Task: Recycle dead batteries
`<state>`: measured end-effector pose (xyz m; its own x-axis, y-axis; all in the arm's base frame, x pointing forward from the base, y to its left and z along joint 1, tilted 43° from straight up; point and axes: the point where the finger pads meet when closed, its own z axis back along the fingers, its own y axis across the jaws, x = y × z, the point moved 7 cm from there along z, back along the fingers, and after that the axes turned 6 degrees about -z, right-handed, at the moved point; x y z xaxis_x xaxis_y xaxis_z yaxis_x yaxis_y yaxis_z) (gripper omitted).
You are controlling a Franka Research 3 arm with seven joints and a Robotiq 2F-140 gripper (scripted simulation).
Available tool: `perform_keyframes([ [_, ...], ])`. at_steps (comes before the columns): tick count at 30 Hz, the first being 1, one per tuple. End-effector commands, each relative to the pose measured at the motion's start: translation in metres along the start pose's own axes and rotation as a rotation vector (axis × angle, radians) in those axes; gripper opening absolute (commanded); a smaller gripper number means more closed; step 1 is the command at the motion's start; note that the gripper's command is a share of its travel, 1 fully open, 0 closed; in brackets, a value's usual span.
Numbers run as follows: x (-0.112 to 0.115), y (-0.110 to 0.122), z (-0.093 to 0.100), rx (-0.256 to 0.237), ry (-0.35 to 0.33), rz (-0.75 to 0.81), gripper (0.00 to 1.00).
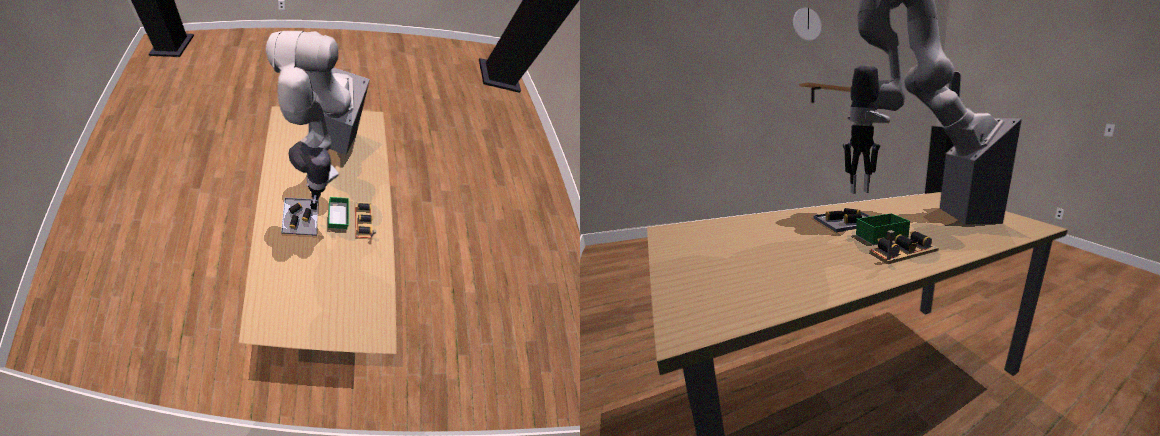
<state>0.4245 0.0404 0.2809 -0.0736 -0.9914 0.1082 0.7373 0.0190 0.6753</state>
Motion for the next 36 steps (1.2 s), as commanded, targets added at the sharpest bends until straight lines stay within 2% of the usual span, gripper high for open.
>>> perform_keyframes([
  [1, 0.013, 0.002, 0.000, 0.003, 0.006, 0.131, 0.29],
  [12, 0.035, 0.007, 0.000, 0.003, 0.006, 0.131, 0.29],
  [26, 0.037, 0.008, 0.000, 0.003, 0.006, 0.123, 0.29],
  [30, 0.037, 0.008, 0.000, 0.002, 0.006, 0.046, 0.29],
  [35, 0.037, 0.008, 0.000, 0.001, 0.007, -0.208, 0.29],
  [36, 0.037, 0.008, 0.000, 0.001, 0.007, -0.208, 0.29],
])
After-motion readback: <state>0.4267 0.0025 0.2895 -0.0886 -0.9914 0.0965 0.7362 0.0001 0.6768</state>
